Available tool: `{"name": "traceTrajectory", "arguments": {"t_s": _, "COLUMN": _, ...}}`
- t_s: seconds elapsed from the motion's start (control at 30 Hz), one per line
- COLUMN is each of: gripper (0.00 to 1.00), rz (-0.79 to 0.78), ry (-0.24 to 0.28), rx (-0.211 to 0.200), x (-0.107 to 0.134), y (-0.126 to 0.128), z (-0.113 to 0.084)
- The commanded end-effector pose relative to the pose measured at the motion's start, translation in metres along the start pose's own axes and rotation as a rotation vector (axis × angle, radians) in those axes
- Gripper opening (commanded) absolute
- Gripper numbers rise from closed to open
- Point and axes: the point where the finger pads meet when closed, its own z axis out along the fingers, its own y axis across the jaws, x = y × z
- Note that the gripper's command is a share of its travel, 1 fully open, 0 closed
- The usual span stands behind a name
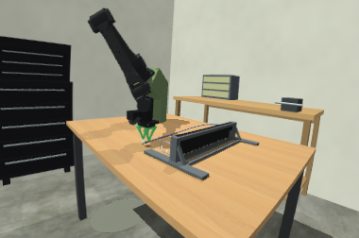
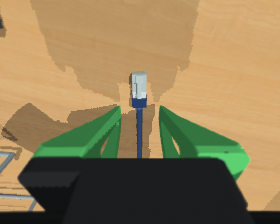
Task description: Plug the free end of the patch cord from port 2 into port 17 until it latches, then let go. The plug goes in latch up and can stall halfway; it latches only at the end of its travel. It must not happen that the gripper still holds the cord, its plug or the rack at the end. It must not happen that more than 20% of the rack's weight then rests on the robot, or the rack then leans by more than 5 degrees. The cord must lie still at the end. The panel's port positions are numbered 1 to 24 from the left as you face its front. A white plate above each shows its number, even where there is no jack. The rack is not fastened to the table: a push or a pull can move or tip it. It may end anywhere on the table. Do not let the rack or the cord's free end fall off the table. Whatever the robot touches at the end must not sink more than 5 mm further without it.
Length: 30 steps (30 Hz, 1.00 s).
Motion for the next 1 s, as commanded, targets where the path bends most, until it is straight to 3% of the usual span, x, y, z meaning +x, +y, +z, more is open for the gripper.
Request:
{"name": "traceTrajectory", "arguments": {"t_s": 0.0, "gripper": 0.36, "rz": -0.013, "ry": 0.004, "rx": 0.016, "x": 0.0025, "y": -0.0059, "z": 0.0070}}
{"name": "traceTrajectory", "arguments": {"t_s": 0.97, "gripper": 0.36, "rz": -0.007, "ry": -0.002, "rx": 0.010, "x": -0.0007, "y": -0.0035, "z": 0.0116}}
